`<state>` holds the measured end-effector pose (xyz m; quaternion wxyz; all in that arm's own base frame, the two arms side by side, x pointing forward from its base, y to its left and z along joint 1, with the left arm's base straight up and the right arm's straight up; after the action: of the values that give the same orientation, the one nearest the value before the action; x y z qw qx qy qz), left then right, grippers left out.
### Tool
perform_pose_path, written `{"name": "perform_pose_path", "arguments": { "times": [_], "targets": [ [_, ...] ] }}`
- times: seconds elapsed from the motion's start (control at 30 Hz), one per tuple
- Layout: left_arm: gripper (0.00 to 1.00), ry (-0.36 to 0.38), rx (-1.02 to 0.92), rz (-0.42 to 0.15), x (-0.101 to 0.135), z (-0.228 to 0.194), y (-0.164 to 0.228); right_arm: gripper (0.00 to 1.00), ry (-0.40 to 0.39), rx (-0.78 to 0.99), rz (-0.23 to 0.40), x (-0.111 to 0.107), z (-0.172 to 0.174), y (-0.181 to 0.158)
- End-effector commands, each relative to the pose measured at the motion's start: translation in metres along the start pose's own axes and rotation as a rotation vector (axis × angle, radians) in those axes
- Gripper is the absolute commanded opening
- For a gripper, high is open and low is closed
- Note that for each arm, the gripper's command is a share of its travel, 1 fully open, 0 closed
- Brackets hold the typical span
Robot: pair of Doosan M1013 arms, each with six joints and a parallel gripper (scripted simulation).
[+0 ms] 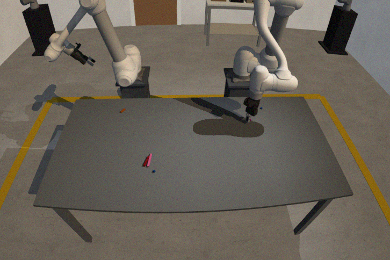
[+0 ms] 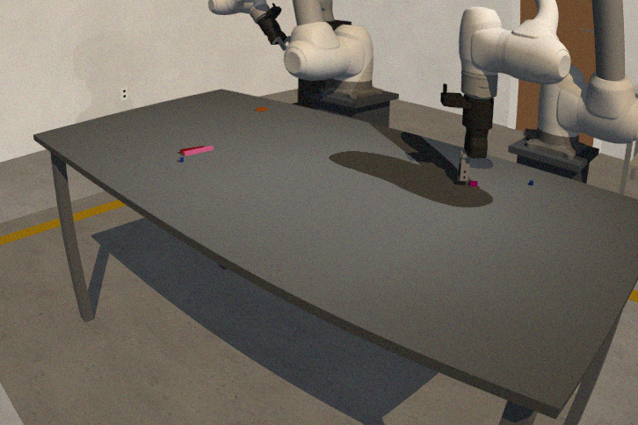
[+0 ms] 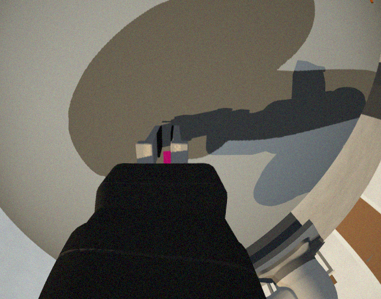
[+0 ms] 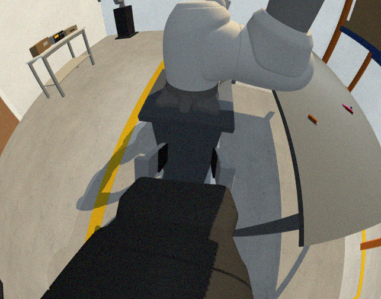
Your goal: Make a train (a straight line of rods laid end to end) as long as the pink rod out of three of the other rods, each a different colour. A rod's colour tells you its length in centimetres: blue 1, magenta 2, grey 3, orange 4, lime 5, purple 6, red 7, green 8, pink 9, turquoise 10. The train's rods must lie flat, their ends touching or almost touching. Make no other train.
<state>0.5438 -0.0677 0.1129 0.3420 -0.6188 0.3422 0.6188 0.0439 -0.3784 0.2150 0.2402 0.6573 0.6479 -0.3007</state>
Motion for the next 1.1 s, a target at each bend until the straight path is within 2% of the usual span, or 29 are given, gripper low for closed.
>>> {"name": "perform_pose_path", "arguments": {
  "times": [0.0,1.07],
  "targets": [
    [0.24,0.0,0.0,-0.001,-0.001,0.0,0.0,1.0,-0.001,0.0,0.0,0.0,0.0,0.0],
    [0.24,0.0,0.0,-0.001,0.01,0.0,0.0,1.0,-0.001,0.0,0.0,0.0,0.0,0.0]
  ]
}}
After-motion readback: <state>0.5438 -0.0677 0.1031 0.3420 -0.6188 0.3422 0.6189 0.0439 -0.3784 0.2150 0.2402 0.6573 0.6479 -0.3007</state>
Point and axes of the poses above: on each arm, the point where the finger pads meet when closed, its own x axis out along the fingers, its own y axis across the jaws, z = x × y, the point moved 8 cm from there along -x, back along the fingers, and after that the axes turned 9 degrees about x, right-handed, at the moved point
